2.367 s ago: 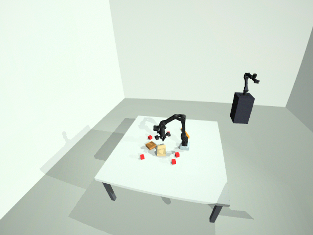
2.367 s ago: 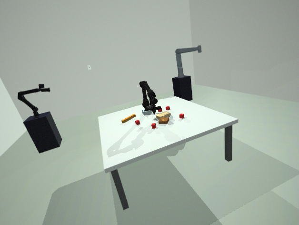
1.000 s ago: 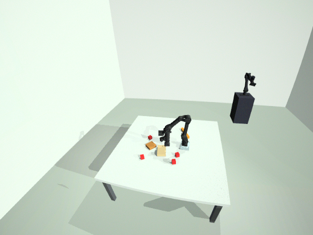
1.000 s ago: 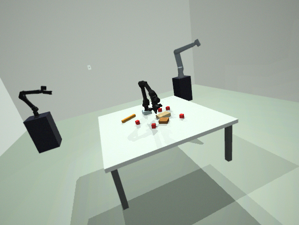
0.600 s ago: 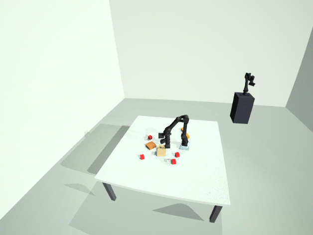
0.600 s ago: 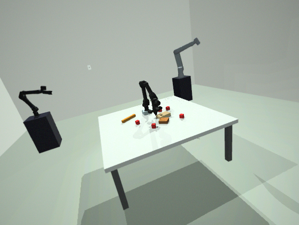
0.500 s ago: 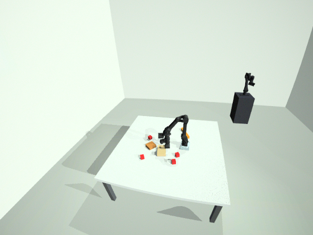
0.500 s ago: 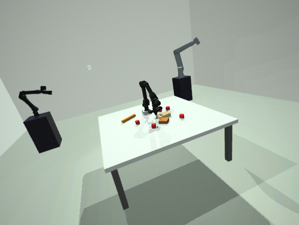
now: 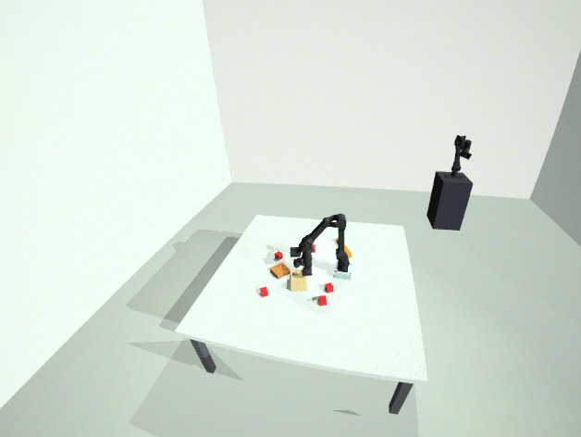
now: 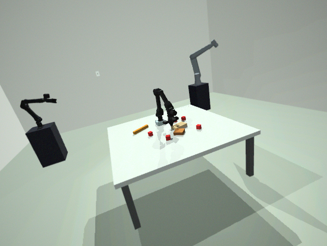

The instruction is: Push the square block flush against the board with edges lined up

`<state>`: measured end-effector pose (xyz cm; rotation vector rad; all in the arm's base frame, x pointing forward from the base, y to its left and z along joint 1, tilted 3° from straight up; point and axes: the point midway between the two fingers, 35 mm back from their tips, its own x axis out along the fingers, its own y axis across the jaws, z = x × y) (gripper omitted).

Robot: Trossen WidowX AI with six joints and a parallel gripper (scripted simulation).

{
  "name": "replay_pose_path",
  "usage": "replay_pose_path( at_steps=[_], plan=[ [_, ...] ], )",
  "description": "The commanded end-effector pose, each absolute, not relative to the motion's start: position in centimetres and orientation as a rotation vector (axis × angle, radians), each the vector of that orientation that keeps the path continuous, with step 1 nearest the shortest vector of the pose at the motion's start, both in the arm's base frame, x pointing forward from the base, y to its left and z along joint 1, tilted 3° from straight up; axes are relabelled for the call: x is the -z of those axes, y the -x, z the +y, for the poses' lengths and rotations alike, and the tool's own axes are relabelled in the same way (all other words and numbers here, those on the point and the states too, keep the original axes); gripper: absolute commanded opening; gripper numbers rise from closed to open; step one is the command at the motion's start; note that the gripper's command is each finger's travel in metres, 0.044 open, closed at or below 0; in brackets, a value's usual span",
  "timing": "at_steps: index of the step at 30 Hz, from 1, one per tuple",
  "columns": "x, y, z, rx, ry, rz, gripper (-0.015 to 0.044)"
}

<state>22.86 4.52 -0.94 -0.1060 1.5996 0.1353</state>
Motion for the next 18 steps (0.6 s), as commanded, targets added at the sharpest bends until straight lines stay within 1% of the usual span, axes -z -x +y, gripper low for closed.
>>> replay_pose_path(
  at_steps=[1, 18],
  plan=[
    [1.0, -23.6, 4.7, -0.143, 0.107, 1.597, 0.0],
    [0.9, -26.0, 5.3, -0.143, 0.107, 1.594, 0.0]
  ],
)
